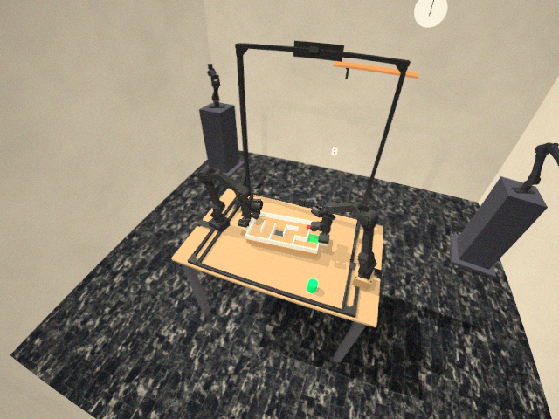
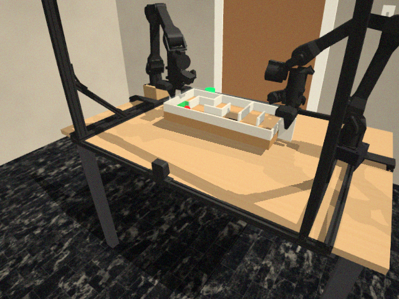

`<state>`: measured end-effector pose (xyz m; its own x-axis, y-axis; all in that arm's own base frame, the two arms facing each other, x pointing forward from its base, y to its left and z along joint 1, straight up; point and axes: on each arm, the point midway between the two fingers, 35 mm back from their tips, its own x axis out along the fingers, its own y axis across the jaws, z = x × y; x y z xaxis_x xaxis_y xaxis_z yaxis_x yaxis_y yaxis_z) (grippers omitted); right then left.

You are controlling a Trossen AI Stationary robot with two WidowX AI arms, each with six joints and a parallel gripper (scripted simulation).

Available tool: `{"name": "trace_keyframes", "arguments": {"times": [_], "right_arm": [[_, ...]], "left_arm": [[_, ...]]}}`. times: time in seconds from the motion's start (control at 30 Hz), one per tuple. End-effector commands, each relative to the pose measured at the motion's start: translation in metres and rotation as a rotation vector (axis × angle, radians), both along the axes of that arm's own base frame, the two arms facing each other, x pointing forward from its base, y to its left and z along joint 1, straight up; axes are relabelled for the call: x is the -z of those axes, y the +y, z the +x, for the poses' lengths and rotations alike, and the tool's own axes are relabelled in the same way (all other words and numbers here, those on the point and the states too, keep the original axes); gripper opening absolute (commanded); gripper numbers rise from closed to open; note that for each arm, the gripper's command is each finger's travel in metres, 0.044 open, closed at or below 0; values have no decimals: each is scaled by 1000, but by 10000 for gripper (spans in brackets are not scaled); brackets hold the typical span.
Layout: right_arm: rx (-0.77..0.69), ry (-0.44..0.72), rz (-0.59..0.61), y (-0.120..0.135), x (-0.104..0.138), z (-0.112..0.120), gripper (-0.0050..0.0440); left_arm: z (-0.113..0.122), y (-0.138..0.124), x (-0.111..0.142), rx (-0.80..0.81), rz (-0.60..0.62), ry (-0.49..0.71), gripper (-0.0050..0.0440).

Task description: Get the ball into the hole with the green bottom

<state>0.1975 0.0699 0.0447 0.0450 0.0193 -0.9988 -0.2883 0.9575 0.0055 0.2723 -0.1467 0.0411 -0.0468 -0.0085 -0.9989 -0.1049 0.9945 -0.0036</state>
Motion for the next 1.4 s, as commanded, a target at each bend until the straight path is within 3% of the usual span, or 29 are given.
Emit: {"name": "trace_keyframes", "arguments": {"times": [0.0,0.57,0.97,1.37], "right_arm": [[-2,15,-14,0,-3,-1,20],[-2,96,-33,1,-23,3,20],[-2,4,10,-1,2,-1,20],[-2,10,-11,0,-1,-1,20]], "left_arm": [[0,-1,2,-1,9,-16,20],[-3,-1,23,-1,13,-99,20],[1,0,-2,-2,-13,-1,20],[1,-1,1,-1,7,-11,20]]}}
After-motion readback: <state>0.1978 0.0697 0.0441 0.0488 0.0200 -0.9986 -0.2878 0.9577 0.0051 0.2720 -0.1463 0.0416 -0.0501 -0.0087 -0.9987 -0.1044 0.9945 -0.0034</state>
